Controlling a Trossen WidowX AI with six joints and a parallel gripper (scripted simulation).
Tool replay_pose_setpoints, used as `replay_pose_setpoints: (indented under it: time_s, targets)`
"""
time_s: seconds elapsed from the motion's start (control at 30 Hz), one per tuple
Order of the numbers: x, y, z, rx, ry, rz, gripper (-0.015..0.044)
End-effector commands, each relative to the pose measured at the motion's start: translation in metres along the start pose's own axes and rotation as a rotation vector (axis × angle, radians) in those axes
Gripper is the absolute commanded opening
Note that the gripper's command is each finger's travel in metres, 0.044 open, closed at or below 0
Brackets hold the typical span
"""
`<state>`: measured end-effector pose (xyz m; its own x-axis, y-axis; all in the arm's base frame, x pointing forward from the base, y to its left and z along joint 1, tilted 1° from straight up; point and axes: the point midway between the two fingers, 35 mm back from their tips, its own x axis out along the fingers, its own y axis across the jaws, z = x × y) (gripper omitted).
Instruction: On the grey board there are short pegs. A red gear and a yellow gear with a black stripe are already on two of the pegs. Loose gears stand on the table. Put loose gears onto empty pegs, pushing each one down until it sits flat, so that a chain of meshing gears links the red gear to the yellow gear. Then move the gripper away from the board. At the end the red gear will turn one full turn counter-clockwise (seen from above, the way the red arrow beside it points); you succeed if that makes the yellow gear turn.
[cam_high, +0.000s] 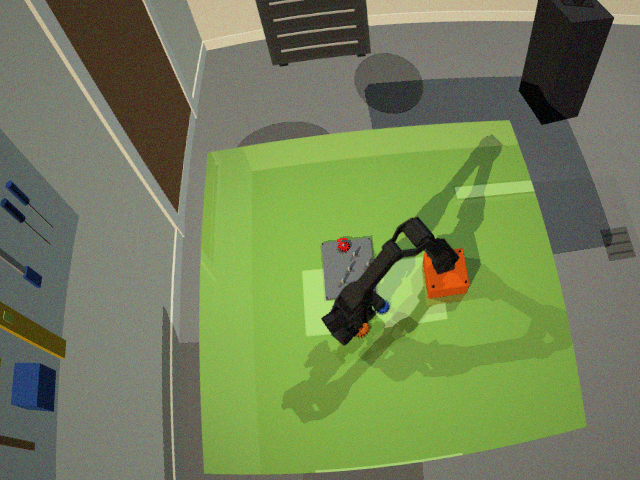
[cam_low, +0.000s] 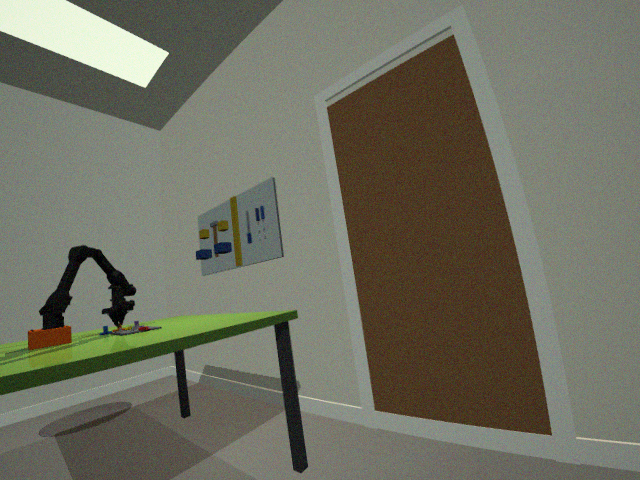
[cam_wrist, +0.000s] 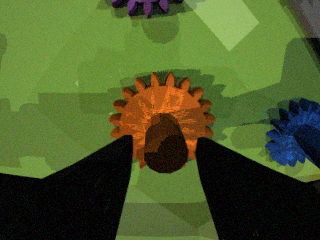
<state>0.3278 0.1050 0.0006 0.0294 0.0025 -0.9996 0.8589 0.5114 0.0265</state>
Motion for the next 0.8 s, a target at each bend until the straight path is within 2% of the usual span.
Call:
replay_pose_setpoints:
  time_s: [0.0, 0.23, 0.27, 0.77]
  targets:
    - [0.0, 0.0, 0.001, 0.003, -0.003, 0.0, 0.0072]
    - [0.0, 0.0, 0.001, 0.003, -0.003, 0.0, 0.0026]
    - [0.0, 0.0, 0.001, 0.003, -0.003, 0.0, 0.0]
    - [-0.04, 0.005, 0.001, 0.003, -0.003, 0.001, 0.0]
